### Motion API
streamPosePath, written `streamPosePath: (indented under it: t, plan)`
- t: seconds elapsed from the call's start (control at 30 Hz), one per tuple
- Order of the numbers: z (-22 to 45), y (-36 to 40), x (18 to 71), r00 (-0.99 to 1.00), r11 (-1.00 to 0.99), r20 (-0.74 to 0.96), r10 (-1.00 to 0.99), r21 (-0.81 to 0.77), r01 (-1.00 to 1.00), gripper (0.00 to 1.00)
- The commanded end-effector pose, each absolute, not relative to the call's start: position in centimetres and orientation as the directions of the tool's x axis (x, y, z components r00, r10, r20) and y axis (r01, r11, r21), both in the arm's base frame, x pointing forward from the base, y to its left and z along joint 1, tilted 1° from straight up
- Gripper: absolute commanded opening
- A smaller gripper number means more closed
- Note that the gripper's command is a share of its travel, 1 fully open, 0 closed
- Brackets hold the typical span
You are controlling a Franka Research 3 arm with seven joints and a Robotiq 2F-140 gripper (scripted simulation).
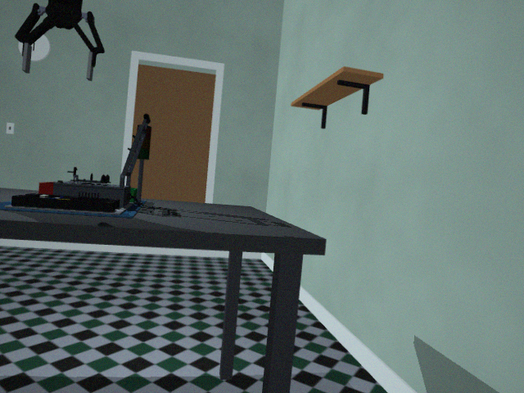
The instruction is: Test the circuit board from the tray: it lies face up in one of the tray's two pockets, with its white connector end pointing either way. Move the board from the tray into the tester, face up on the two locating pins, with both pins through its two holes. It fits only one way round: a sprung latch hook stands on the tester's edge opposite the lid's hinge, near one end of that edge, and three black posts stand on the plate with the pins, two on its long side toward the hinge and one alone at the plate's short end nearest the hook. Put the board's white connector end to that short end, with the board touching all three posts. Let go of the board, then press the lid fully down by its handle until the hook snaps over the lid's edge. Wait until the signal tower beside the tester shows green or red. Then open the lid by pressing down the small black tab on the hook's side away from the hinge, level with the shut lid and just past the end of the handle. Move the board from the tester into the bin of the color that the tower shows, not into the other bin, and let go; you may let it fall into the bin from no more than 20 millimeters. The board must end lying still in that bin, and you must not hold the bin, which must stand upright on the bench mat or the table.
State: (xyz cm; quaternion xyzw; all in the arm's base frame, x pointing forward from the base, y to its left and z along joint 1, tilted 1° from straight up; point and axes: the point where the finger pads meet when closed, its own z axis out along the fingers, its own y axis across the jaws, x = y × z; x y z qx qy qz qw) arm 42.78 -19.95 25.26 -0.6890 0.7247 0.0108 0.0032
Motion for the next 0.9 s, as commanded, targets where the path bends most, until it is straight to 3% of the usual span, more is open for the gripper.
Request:
streamPosePath:
  t: [0.0, 0.03, 0.07, 0.87]
  plan:
    - [25.41, -20.01, 42.94, -0.035, 0.035, -0.016, -0.999, 0.005, -0.999, 1.0]
    - [25.41, -20.01, 42.94, -0.035, 0.035, -0.016, -0.999, 0.005, -0.999, 1.0]
    - [25.41, -20.01, 42.94, -0.035, 0.035, -0.016, -0.999, 0.005, -0.999, 0.58]
    - [25.41, -20.01, 42.94, -0.035, 0.035, -0.016, -0.999, 0.005, -0.999, 0.58]
